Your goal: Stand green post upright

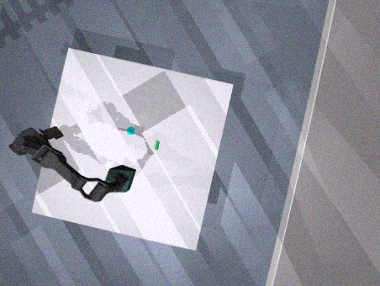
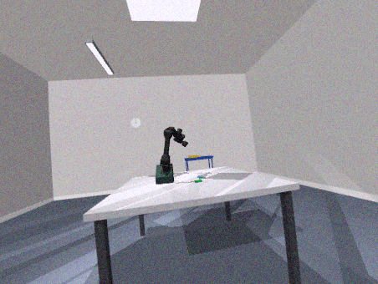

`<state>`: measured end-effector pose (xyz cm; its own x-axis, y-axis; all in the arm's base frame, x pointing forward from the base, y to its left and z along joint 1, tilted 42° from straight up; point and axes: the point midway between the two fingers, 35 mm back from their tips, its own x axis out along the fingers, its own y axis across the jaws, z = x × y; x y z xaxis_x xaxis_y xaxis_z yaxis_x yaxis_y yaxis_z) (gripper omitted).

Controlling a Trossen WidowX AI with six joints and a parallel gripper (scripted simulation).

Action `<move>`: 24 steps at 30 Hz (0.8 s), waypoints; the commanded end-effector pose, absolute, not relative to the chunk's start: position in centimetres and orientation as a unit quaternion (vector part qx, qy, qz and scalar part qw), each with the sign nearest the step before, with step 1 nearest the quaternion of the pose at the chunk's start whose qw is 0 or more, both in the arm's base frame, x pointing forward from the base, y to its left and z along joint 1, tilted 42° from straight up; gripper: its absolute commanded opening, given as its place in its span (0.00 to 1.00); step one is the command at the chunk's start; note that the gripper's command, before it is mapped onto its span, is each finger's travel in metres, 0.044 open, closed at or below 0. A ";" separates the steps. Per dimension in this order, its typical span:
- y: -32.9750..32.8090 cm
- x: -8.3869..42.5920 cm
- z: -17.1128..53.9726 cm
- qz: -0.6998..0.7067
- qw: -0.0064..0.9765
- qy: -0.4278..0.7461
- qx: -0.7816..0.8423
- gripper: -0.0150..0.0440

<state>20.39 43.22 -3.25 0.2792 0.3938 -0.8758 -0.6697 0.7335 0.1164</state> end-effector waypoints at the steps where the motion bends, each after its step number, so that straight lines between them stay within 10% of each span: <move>1: 39.9 24.5 -2.1 0.287 0.805 0.496 -0.152 0.65; 24: 11.7 37.6 5.5 -0.039 0.795 0.560 -0.229 0.65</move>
